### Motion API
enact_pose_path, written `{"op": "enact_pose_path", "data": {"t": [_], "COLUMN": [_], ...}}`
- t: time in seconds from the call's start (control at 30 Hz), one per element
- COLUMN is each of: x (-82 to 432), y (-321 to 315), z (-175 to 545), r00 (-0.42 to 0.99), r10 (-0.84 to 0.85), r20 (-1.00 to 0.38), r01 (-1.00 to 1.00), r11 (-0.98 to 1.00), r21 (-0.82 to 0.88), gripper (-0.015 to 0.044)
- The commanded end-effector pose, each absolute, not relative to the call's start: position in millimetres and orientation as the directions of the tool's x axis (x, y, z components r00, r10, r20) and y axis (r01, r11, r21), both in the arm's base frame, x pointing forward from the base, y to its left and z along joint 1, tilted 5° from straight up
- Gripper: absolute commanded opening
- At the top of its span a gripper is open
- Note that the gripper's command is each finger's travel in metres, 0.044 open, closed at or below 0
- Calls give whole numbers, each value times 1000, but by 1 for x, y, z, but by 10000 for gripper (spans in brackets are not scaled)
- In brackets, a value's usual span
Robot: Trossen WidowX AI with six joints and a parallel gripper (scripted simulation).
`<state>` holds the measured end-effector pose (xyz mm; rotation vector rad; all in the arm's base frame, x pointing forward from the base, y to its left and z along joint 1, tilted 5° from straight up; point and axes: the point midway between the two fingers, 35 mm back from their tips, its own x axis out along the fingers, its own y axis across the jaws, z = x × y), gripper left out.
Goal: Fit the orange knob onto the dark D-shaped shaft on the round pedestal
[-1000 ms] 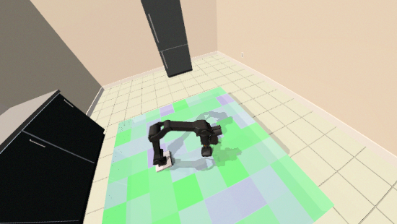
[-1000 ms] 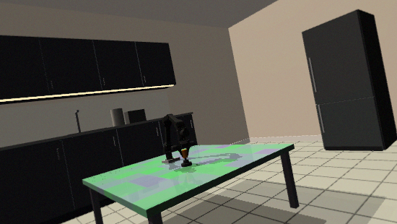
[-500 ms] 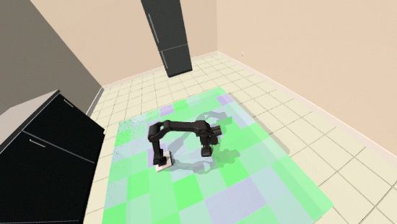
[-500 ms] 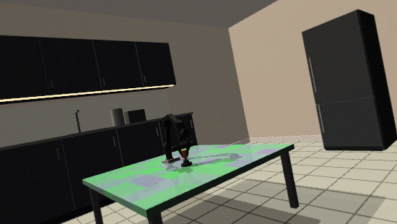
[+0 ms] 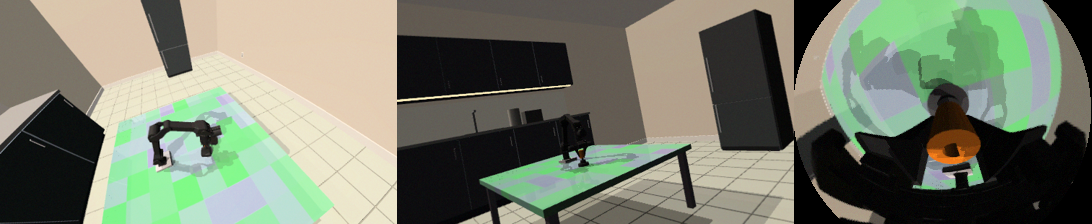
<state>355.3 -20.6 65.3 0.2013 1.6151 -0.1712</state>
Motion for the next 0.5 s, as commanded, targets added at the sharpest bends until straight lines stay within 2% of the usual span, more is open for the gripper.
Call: {"op": "enact_pose_path", "data": {"t": [0.0,0.23,0.47], "x": [357,359,357], "y": [-21,-21,-21], "z": [69,69,67], "r00": [-47,-46,-47], "r10": [23,23,23], "r20": [-999,-999,-999], "r01": [238,425,434], "r11": [971,905,901], "r21": [11,1,0], "gripper": [0,0,0]}}
